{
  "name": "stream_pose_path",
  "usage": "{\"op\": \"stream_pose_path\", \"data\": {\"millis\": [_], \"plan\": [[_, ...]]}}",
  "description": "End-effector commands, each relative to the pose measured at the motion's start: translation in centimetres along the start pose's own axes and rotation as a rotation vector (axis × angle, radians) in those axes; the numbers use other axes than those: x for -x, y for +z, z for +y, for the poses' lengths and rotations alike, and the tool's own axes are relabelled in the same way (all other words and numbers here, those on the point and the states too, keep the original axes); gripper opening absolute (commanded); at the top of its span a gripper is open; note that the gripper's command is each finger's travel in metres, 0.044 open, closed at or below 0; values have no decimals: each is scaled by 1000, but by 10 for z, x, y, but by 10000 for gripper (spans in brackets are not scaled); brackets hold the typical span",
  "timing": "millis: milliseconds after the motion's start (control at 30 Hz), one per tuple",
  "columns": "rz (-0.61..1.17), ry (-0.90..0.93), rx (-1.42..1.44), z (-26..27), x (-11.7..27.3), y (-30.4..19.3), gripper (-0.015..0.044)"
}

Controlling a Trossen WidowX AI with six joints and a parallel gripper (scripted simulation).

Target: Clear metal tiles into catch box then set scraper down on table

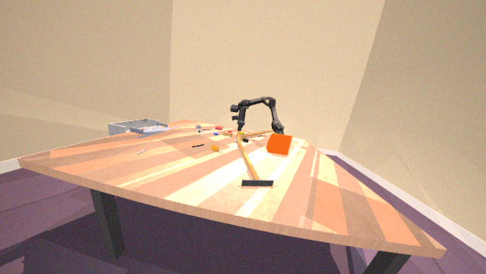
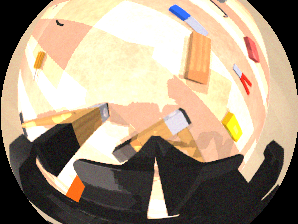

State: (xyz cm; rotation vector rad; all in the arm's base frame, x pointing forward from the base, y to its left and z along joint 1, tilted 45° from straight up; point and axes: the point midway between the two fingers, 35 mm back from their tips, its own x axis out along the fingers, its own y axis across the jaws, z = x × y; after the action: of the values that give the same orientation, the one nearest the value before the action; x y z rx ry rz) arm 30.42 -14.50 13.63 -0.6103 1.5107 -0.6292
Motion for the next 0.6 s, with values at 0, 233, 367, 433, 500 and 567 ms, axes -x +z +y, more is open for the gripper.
{"op": "stream_pose_path", "data": {"millis": [0,233,367,433,500,567], "plan": [[0,5,-4,-7,-1,2,0],[1,8,-5,-17,-1,5,0],[1,9,-5,-23,-1,6,0],[1,10,-6,-26,-1,7,0],[1,11,-6,-29,-1,8,0],[1,11,-6,-32,-1,8,0]]}}
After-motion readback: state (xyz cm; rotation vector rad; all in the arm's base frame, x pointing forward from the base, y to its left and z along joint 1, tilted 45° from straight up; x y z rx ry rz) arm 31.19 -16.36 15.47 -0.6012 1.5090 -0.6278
